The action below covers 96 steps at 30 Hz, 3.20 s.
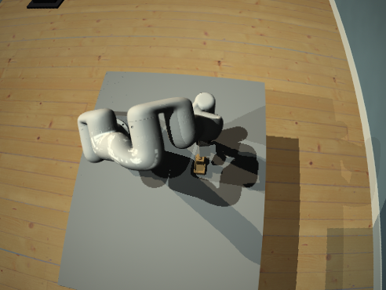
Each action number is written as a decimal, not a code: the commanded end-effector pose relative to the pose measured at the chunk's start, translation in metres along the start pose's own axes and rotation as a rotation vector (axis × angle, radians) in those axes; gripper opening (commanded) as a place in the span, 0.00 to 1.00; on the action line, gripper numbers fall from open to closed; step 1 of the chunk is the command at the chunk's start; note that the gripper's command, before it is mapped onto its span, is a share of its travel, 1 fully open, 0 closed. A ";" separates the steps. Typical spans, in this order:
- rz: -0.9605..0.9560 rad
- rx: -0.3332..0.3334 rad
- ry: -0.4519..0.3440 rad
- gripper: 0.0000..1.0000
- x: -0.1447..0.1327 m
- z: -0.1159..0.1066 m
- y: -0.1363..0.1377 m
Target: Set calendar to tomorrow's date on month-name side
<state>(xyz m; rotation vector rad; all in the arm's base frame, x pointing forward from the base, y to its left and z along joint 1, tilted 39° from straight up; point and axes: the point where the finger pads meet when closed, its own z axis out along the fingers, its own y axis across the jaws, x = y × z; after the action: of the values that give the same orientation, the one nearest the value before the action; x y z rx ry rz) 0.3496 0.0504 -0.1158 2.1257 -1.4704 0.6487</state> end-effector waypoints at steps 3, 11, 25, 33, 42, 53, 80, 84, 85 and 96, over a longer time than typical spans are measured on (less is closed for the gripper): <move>0.001 0.003 -0.001 0.49 0.000 -0.001 -0.001; 0.001 0.003 -0.001 0.49 0.000 -0.001 -0.001; 0.001 0.003 -0.001 0.29 0.000 -0.001 -0.001; 0.001 0.003 -0.001 0.29 0.000 -0.001 -0.001; 0.001 0.003 -0.001 0.29 0.000 -0.001 -0.001; 0.001 0.003 -0.001 0.29 0.000 -0.001 -0.001; 0.001 0.003 -0.001 0.29 0.000 -0.101 -0.001; 0.001 0.003 -0.001 0.29 0.000 -0.101 -0.001; 0.001 0.003 -0.001 0.29 0.000 -0.101 -0.001; 0.130 0.004 -0.006 0.29 0.078 -0.109 0.011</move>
<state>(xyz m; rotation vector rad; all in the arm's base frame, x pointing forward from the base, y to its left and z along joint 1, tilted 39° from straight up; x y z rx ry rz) 0.3463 0.0809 -0.0086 2.0733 -1.5592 0.6748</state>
